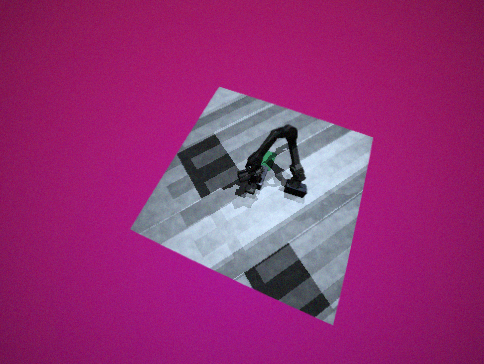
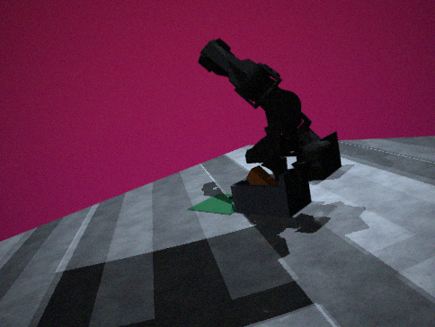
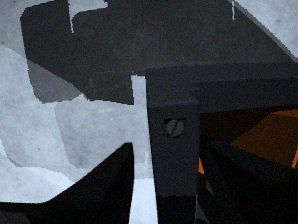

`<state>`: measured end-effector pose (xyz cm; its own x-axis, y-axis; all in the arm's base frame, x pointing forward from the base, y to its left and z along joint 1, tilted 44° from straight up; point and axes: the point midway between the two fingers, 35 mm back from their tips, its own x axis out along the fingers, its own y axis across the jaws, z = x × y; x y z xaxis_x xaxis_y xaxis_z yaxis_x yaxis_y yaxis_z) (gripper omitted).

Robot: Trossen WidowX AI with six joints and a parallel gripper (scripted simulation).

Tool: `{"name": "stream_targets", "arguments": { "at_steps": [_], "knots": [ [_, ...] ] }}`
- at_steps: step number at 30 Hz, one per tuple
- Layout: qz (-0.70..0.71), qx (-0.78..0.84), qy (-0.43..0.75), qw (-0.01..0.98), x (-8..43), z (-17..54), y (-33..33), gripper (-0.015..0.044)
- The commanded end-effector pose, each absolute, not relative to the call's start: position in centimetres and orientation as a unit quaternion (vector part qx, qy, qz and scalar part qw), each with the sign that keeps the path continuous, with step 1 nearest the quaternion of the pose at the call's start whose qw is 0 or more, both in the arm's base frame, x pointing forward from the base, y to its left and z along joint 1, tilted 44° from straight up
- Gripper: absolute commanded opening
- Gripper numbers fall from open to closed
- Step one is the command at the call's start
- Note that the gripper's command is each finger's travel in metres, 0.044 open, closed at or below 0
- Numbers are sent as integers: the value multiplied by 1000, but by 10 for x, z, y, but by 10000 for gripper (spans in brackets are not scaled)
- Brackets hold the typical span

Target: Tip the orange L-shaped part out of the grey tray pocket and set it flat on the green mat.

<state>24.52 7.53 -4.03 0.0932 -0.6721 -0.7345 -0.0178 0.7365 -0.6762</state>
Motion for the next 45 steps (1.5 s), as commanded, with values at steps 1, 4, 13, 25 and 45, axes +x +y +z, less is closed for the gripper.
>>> {"name": "stream_targets", "arguments": {
  "at_steps": [1, 4, 13, 25, 45],
  "knots": [
    [-241, -277, 630, 684, 245, -42, 71, 180],
    [-241, -277, 630, 684, 245, -42, 71, 180],
    [-237, -274, 629, 688, 245, -41, 75, 180],
    [-240, -276, 630, 685, 243, -39, 88, 180],
    [-240, -276, 631, 684, 235, 38, 146, 180]
  ]
}}
